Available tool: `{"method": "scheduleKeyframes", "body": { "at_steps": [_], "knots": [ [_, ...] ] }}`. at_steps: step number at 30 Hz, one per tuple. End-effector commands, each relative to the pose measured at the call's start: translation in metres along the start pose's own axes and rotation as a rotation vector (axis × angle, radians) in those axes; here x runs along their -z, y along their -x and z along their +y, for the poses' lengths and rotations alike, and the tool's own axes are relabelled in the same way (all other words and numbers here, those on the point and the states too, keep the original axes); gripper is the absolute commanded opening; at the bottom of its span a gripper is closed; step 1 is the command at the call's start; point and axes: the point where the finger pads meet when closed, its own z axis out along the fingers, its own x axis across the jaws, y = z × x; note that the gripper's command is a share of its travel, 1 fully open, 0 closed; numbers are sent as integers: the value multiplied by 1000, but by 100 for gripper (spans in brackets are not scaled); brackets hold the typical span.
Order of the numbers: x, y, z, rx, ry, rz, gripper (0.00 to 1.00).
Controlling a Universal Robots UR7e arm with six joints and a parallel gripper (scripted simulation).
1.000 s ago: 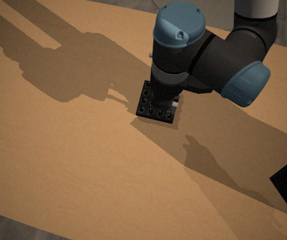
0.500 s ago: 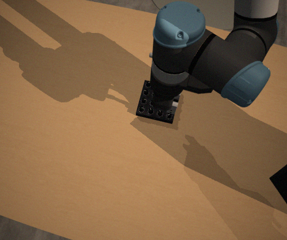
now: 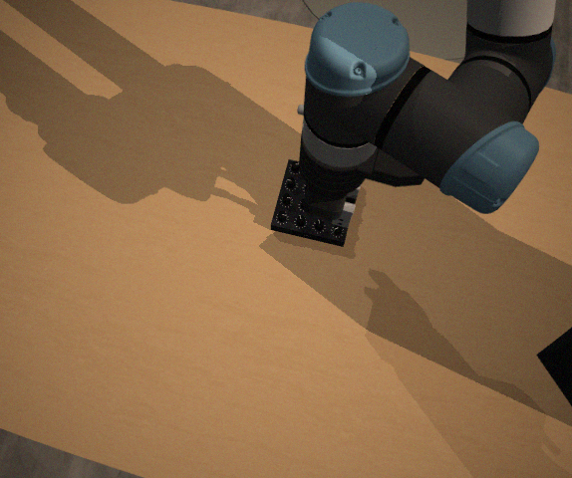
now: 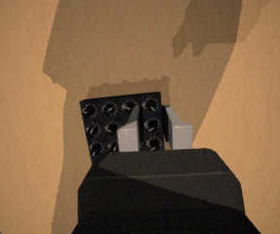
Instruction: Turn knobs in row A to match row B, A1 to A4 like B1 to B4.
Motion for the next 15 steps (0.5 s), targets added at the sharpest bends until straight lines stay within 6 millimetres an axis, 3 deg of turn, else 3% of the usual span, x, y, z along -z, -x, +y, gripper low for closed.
{"method": "scheduleKeyframes", "body": {
  "at_steps": [1,15],
  "knots": [
    [0,0,0,0,1,0,46],
    [-6,0,0,0,1,0,46]
  ]
}}
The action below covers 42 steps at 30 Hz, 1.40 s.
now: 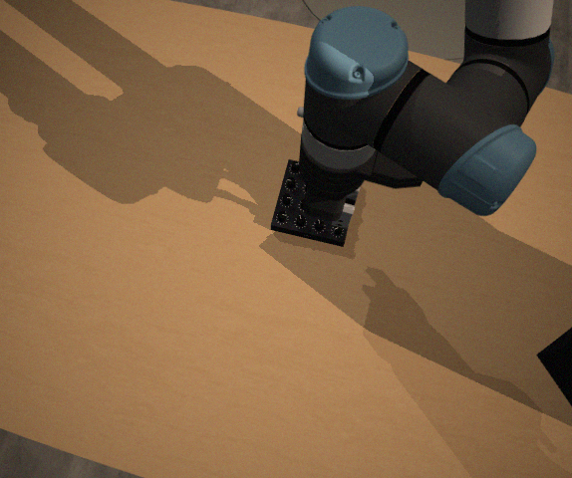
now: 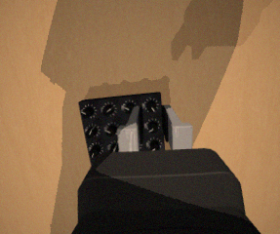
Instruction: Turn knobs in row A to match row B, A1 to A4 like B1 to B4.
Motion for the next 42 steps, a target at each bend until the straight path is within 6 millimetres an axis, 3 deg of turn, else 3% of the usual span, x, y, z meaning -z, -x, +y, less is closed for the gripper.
{"method": "scheduleKeyframes", "body": {
  "at_steps": [1,42],
  "knots": [
    [-2,0,0,0,1,0,46],
    [-39,0,0,0,1,0,46]
  ]
}}
